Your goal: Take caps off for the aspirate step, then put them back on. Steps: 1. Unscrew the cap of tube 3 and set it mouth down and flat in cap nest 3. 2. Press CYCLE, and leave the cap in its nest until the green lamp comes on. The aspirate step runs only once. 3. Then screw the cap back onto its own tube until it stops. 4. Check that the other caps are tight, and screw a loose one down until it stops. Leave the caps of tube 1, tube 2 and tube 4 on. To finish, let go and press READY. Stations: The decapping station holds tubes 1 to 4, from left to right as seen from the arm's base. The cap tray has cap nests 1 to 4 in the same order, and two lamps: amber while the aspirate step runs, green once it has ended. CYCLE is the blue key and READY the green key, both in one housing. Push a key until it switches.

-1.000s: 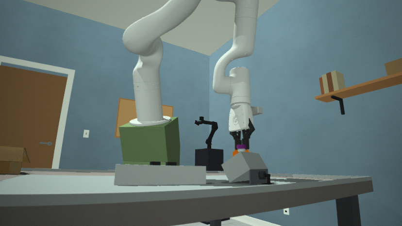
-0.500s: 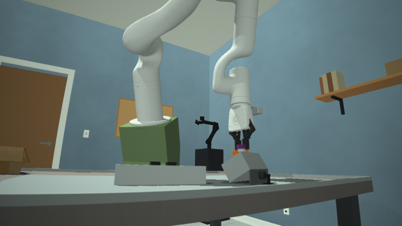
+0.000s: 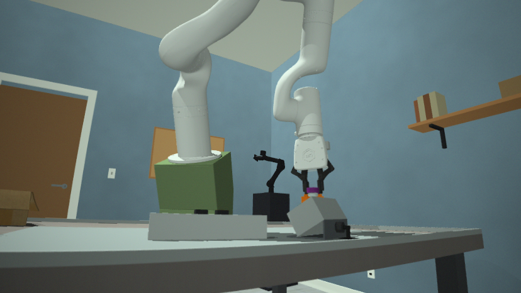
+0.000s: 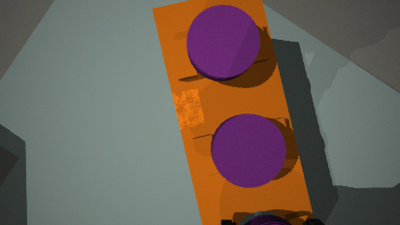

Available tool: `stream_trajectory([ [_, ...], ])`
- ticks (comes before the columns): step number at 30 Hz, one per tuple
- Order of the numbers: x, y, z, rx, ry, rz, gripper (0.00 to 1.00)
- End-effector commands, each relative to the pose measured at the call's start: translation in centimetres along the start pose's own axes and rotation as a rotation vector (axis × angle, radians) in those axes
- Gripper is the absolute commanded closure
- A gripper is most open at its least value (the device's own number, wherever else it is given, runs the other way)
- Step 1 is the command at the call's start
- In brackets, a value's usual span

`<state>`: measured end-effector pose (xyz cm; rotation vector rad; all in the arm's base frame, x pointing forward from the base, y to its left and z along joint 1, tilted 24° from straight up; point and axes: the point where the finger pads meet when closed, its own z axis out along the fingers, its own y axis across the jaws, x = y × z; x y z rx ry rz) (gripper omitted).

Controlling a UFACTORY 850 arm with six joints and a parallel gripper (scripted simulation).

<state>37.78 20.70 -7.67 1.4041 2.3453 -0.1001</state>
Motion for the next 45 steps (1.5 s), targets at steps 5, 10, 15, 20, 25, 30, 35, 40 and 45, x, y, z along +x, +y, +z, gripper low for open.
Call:
stream_trajectory([
  [5,0.02,0.11,-0.07,0.036,-0.008,-0.421,1.0],
  [10,0.02,0.11,-0.08,0.034,-0.004,-0.609,1.0],
  [15,0.02,0.11,-0.08,0.038,-0.003,-0.728,1.0],
  [20,0.02,0.12,-0.1,0.039,0.001,-0.928,1.0],
  [25,0.02,0.11,-0.1,0.039,0.002,-0.998,1.0],
  [30,0.02,0.12,-0.1,0.039,0.002,-0.998,1.0],
  [35,0.02,0.11,-0.1,0.039,0.002,-0.998,0.54],
  [40,0.02,0.12,-0.1,0.039,0.002,-0.998,0.54],
  [45,0.02,0.12,-0.09,0.039,0.0,-0.915,0.54],
])
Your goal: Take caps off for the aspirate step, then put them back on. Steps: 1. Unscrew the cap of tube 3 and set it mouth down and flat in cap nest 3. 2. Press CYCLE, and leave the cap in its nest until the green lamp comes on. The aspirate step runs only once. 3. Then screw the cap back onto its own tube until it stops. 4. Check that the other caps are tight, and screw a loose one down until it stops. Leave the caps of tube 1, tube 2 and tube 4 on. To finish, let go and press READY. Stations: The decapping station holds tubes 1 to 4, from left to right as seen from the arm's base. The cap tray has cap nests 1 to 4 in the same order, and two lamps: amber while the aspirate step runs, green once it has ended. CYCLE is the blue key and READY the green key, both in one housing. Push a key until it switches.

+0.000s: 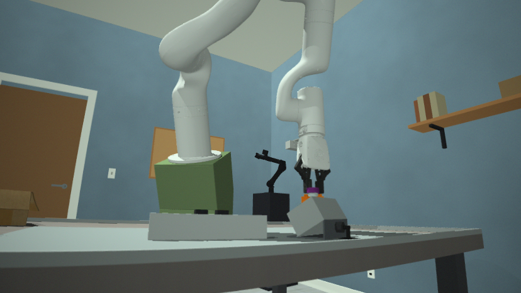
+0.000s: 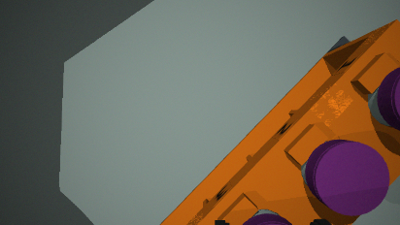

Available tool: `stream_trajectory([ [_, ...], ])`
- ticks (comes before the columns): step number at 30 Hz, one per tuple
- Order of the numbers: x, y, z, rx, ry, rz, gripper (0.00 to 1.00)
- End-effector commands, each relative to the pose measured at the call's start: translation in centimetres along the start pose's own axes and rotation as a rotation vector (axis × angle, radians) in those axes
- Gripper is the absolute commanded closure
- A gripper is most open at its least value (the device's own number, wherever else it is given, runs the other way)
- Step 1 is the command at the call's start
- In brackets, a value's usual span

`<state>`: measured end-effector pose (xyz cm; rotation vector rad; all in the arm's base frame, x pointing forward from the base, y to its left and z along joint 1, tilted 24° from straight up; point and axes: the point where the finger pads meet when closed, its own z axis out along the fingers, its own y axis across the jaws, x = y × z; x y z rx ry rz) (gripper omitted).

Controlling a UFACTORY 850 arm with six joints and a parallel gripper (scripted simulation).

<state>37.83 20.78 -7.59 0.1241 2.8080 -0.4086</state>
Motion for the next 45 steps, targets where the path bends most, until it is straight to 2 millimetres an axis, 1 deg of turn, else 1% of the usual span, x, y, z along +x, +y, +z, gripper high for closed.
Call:
stream_trajectory([
  [1,-0.02,0.01,-0.01,0.002,0.001,0.083,0.54],
  [2,-0.02,0.01,-0.01,0.002,0.001,0.083,0.54],
  [5,-0.02,0.01,-0.01,0.002,0.0,0.326,0.54],
  [7,-0.02,0.01,-0.01,0.002,0.0,0.333,0.54],
  [8,-0.02,0.01,-0.01,0.002,0.0,0.416,0.54],
  [9,-0.02,0.01,-0.01,0.002,0.0,0.416,0.54],
  [10,-0.02,0.01,-0.01,0.002,0.0,0.493,0.54],
  [11,-0.02,0.01,-0.01,0.002,0.0,0.499,0.54],
  [12,-0.02,0.01,-0.02,0.003,0.001,0.567,0.54],
  [14,-0.02,0.01,-0.01,0.002,0.0,0.583,0.54],
  [15,-0.02,0.01,-0.02,0.002,0.0,0.666,0.54],
  [16,-0.02,0.01,-0.01,0.002,0.0,0.666,0.54],
  [17,-0.02,0.01,-0.02,0.002,0.0,0.749,0.54],
  [19,-0.02,0.01,-0.02,0.002,0.0,0.749,0.54],
  [20,-0.02,0.01,-0.02,0.002,0.0,0.833,0.54],
  [21,-0.02,0.01,-0.02,0.002,0.0,0.833,0.54],
  [22,-0.02,0.0,-0.02,0.002,0.0,0.916,0.54],
  [23,-0.02,0.0,-0.02,0.002,0.0,0.916,0.54],
  [24,-0.01,0.0,-0.01,0.004,0.0,0.989,0.54],
  [26,-0.02,0.0,-0.02,0.002,0.0,0.999,0.54],
  [27,-0.01,0.0,-0.01,0.002,-0.001,1.083,0.54],
  [28,-0.01,0.0,-0.02,0.002,-0.001,1.083,0.54],
  [29,-0.01,0.0,-0.01,0.003,0.0,1.164,0.54],
  [30,-0.01,0.0,-0.02,0.002,-0.001,1.166,0.54],
  [31,-0.01,0.0,-0.01,0.005,0.001,1.233,0.54],
  [33,-0.01,0.0,-0.02,0.002,-0.001,1.249,0.54],
  [34,-0.01,0.0,-0.01,0.002,-0.001,1.333,0.54],
  [36,-0.01,0.0,-0.01,0.002,-0.001,1.333,0.54],
  [37,-0.01,0.0,-0.01,0.002,-0.001,1.416,0.54],
  [38,-0.01,0.0,-0.02,0.002,-0.001,1.416,0.54],
  [39,-0.01,0.0,-0.01,0.002,-0.001,1.499,0.54],
  [40,-0.01,0.0,-0.01,0.002,-0.001,1.499,0.54],
  [41,-0.01,0.0,-0.01,0.002,-0.001,1.57,0.54],
  [45,-0.01,0.0,-0.01,0.002,-0.001,1.57,0.54],
])
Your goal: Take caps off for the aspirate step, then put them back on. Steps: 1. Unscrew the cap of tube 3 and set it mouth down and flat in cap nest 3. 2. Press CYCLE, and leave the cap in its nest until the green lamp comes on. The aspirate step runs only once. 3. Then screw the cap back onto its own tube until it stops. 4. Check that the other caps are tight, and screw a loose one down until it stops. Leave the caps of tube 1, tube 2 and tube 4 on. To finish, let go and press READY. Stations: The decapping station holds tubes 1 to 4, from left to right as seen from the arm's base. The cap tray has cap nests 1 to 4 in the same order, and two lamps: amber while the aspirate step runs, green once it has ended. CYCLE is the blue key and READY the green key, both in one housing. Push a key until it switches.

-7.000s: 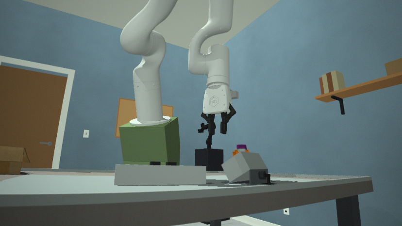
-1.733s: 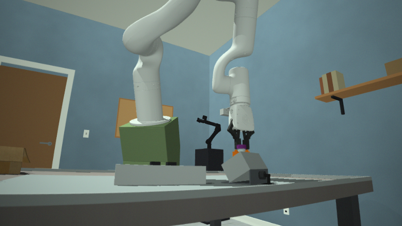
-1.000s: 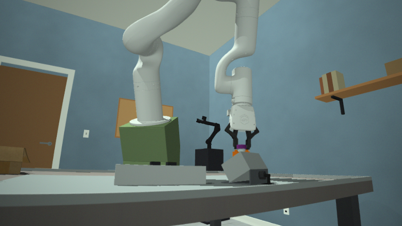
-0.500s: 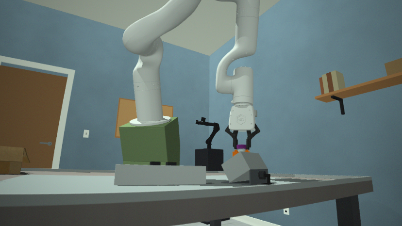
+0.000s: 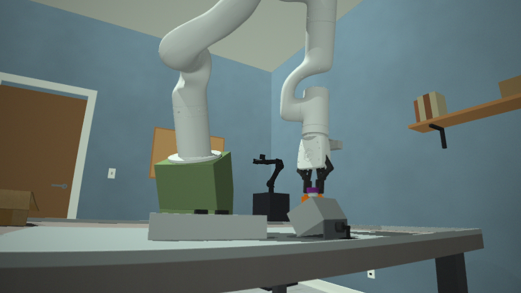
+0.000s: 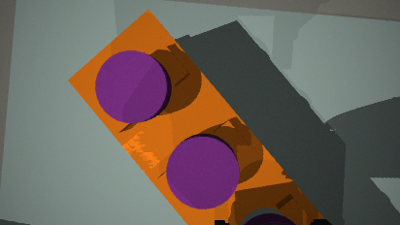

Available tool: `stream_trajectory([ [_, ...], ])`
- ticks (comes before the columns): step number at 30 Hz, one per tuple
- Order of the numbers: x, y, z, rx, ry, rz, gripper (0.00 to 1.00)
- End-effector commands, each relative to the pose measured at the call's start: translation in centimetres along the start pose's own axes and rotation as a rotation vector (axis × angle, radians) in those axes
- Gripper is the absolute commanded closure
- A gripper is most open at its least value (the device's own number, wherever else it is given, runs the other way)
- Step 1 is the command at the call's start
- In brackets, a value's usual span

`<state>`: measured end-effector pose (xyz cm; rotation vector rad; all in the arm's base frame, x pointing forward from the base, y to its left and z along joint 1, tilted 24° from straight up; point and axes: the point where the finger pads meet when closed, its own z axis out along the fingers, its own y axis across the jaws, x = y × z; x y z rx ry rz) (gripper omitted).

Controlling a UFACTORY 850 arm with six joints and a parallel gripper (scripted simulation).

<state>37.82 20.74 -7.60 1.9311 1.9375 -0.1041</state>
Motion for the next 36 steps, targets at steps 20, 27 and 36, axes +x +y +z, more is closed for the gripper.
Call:
stream_trajectory([
  [20,0.03,0.01,-0.03,-0.052,0.038,0.105,1.0],
  [27,0.02,0.01,-0.03,-0.056,0.033,-0.095,1.0],
  [36,0.02,0.01,-0.05,-0.062,0.022,-0.488,1.0],
])
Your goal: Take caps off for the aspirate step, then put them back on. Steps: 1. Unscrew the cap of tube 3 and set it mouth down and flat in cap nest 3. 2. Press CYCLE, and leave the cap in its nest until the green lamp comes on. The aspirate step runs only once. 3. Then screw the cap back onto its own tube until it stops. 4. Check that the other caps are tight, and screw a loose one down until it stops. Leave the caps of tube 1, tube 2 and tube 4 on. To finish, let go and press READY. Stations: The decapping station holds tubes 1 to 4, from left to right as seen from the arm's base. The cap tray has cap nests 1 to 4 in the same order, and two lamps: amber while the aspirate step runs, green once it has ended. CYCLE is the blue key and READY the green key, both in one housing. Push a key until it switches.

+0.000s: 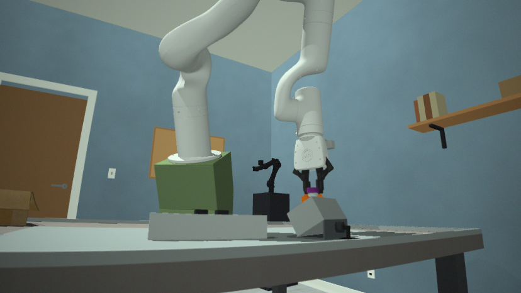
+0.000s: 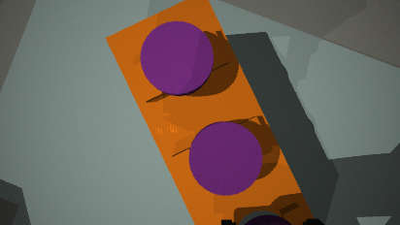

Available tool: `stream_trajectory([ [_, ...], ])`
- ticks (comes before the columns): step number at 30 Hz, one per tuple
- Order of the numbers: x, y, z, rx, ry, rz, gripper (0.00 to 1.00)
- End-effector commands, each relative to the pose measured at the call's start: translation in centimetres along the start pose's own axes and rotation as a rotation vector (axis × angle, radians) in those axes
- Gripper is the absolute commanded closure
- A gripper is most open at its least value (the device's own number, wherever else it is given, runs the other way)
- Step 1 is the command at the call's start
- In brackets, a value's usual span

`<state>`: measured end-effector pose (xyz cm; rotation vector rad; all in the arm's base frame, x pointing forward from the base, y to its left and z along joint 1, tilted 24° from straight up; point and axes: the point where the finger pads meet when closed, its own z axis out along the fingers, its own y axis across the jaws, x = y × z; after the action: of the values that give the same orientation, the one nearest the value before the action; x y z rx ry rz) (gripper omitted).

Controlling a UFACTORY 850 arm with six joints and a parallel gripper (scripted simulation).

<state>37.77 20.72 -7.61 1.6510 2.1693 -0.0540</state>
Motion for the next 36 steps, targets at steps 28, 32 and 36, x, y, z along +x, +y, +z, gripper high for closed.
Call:
stream_trajectory([
  [28,0.03,0.08,-0.11,0.027,0.002,-1.218,1.0],
  [32,0.03,0.08,-0.11,0.027,0.002,-1.218,1.0],
  [36,0.03,0.08,-0.11,0.027,0.002,-1.218,1.0],
])
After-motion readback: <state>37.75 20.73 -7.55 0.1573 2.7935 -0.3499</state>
